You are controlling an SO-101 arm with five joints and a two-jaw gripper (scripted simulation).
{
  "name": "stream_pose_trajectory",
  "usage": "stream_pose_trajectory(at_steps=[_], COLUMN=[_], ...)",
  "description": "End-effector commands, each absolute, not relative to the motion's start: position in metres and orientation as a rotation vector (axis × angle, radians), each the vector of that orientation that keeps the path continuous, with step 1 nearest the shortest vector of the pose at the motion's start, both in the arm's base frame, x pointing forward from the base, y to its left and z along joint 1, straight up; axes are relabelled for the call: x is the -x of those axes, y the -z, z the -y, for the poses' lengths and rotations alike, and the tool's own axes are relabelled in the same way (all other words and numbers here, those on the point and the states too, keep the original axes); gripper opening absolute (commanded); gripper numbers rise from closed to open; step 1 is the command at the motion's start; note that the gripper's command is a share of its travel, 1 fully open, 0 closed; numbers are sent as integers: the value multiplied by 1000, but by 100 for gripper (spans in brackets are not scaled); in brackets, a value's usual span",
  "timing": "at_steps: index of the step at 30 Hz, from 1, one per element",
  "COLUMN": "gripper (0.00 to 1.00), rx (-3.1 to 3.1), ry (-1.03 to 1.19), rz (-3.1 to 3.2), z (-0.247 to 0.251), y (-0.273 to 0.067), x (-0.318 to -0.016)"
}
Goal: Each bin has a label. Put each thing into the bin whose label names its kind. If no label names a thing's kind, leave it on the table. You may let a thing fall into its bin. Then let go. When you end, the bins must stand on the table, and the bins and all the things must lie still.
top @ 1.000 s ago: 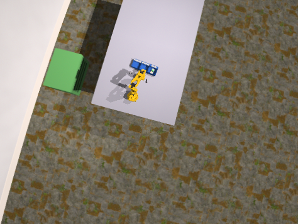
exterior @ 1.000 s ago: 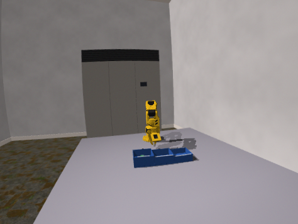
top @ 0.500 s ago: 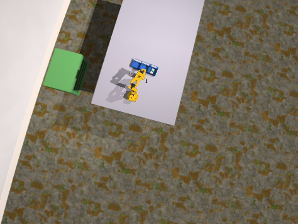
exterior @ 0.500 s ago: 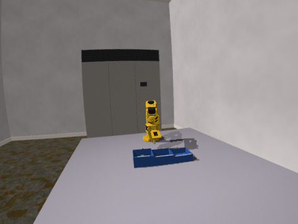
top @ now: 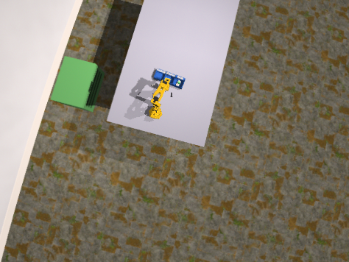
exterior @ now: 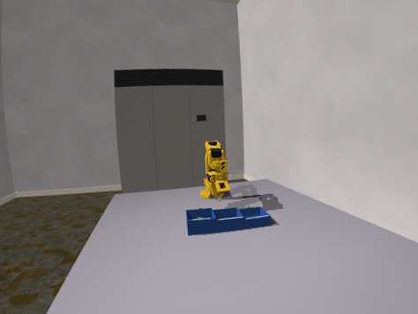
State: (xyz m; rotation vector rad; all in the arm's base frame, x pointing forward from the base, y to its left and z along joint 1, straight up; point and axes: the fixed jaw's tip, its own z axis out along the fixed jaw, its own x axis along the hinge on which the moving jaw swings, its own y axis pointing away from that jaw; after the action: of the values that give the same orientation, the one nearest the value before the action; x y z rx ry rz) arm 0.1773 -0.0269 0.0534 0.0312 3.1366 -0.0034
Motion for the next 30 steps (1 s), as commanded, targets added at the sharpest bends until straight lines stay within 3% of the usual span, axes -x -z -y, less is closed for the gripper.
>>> stream_pose_trajectory(at_steps=[1, 30], gripper=[0, 0], rx=[-4, 58], ry=[14, 12], rz=[-3080, -3029], z=[21, 3], y=[-63, -70], x=[-190, -215])
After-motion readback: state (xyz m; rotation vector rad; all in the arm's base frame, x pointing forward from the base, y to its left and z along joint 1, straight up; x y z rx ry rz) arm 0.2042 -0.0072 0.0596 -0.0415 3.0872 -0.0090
